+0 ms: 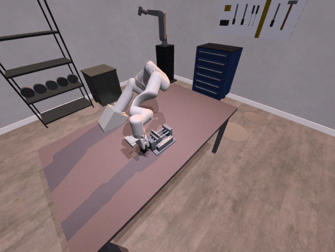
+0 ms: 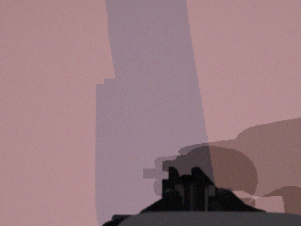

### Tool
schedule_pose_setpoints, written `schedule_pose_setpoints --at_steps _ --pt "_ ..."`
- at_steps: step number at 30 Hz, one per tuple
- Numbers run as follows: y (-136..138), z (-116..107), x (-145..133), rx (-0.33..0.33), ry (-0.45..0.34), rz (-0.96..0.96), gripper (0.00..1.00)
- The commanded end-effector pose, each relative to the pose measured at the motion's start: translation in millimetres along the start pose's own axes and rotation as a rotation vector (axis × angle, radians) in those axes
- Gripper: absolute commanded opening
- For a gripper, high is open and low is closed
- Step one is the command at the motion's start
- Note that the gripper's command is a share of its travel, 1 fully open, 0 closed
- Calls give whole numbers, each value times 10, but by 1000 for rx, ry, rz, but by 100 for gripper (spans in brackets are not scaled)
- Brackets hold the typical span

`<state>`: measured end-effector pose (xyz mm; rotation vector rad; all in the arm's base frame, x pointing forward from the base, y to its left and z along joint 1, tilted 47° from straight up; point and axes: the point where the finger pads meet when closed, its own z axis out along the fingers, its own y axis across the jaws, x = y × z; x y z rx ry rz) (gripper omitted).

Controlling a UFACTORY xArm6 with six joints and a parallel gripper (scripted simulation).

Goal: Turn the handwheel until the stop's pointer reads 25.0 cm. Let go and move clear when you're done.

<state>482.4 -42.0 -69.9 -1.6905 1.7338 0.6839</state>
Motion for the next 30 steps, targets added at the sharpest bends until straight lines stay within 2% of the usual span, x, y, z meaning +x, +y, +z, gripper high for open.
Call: schedule_pose_setpoints --at_steps 1,17,18,30 --pt "-16 -17 3 4 2 -1 6" --pt "-16 -17 3 4 2 -1 6" --pt "-16 -17 3 4 2 -1 57" --pt "-16 -17 3 4 2 -1 57"
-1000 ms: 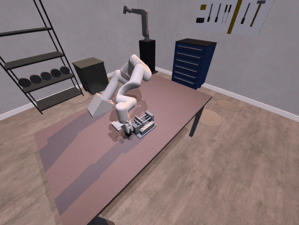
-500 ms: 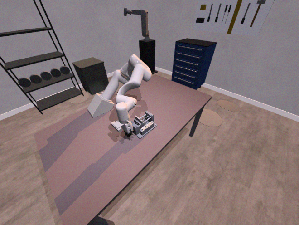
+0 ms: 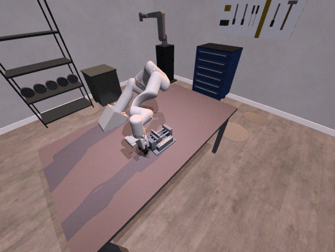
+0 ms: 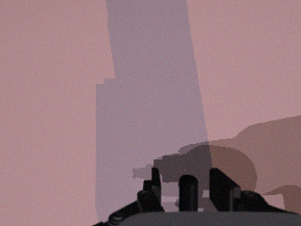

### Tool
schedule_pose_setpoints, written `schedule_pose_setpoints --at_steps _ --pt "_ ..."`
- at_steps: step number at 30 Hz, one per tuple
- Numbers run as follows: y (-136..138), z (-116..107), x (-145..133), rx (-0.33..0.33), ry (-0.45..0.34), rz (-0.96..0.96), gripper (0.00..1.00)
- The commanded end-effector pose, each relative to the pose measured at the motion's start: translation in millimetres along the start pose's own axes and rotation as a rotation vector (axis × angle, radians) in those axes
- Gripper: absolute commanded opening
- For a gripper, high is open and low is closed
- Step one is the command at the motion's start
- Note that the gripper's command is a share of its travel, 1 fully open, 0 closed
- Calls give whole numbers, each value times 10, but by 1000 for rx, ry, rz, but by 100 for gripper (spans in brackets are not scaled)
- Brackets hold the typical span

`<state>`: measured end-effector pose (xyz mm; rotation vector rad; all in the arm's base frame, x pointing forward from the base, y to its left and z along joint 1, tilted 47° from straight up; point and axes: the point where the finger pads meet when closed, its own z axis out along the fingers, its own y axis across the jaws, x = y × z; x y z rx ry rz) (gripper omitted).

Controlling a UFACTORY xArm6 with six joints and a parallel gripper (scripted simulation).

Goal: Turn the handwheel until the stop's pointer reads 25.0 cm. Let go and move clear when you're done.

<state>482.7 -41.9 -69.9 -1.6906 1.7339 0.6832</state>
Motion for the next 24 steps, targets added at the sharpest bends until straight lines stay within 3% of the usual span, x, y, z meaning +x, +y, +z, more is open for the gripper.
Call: schedule_pose_setpoints --at_steps 1,17,19,22,24 --pt "-13 -19 3 4 2 -1 57" --pt "-13 -46 3 4 2 -1 57" --pt "-12 -186 2 4 2 -1 57" --pt "-11 -592 2 4 2 -1 57" --pt "-11 -592 2 4 2 -1 57"
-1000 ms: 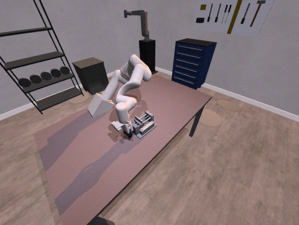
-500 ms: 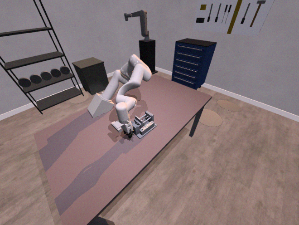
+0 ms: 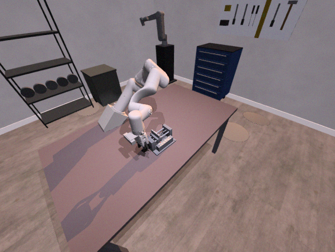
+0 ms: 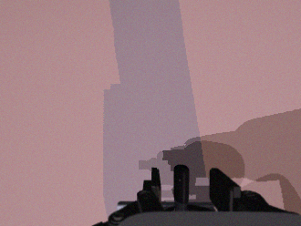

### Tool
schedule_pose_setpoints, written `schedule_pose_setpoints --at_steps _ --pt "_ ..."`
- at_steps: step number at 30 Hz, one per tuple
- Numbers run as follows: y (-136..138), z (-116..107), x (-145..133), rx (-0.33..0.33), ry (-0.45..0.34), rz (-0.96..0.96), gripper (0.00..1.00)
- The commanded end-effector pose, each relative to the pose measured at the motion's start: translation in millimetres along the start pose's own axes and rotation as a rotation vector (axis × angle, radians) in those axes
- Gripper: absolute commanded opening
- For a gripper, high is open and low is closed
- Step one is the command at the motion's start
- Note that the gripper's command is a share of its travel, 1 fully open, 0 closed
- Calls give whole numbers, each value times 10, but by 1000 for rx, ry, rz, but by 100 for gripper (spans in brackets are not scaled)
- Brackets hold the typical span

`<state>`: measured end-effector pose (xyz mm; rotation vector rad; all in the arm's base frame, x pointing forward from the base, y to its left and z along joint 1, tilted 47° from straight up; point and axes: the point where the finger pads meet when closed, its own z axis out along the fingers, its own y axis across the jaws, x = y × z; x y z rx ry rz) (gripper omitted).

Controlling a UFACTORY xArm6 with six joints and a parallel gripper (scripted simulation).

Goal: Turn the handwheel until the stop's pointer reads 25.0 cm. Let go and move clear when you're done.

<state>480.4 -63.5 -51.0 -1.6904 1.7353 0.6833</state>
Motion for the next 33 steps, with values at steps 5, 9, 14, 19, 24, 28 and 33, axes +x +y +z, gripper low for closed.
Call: schedule_pose_setpoints --at_steps 5,9,14,19,24,28,33 --pt "-12 -703 -6 4 1 -2 57" --pt "-12 -730 -6 4 1 -2 57" --pt "-12 -730 -6 4 1 -2 57" --pt "-12 -730 -6 4 1 -2 57" --pt "-11 -778 -6 4 1 -2 57" --pt "-11 -935 -6 4 1 -2 57" --pt "-12 -952 -26 4 1 -2 57"
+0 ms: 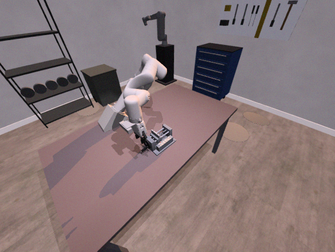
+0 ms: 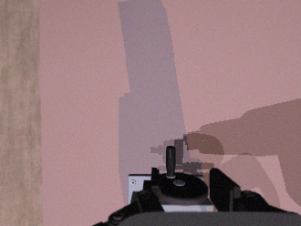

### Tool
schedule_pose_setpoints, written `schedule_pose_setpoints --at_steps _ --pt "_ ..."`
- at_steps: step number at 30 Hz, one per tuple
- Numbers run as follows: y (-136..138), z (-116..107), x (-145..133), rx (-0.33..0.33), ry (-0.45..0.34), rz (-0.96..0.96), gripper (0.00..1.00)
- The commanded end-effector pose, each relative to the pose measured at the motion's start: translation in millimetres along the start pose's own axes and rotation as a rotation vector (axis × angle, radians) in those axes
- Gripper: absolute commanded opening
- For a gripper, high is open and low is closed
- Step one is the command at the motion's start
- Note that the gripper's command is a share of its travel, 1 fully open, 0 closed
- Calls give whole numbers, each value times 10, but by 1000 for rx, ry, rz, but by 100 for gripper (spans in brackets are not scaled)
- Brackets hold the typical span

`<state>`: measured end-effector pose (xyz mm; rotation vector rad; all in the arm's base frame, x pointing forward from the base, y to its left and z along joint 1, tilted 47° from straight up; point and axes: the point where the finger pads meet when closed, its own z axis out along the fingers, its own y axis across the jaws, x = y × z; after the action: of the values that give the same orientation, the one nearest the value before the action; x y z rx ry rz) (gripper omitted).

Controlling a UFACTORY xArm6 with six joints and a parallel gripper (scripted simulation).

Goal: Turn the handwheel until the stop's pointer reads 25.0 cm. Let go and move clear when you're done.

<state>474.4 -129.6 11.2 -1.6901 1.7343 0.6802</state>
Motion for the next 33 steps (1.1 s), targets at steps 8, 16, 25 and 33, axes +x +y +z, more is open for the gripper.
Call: schedule_pose_setpoints --at_steps 8,16,25,33 --pt "-35 -42 -374 1 1 -1 57" --pt "-98 -42 -1169 1 1 -1 57" --pt "-145 -42 -1751 1 1 -1 57" --pt "-184 -41 -2247 1 1 -1 57"
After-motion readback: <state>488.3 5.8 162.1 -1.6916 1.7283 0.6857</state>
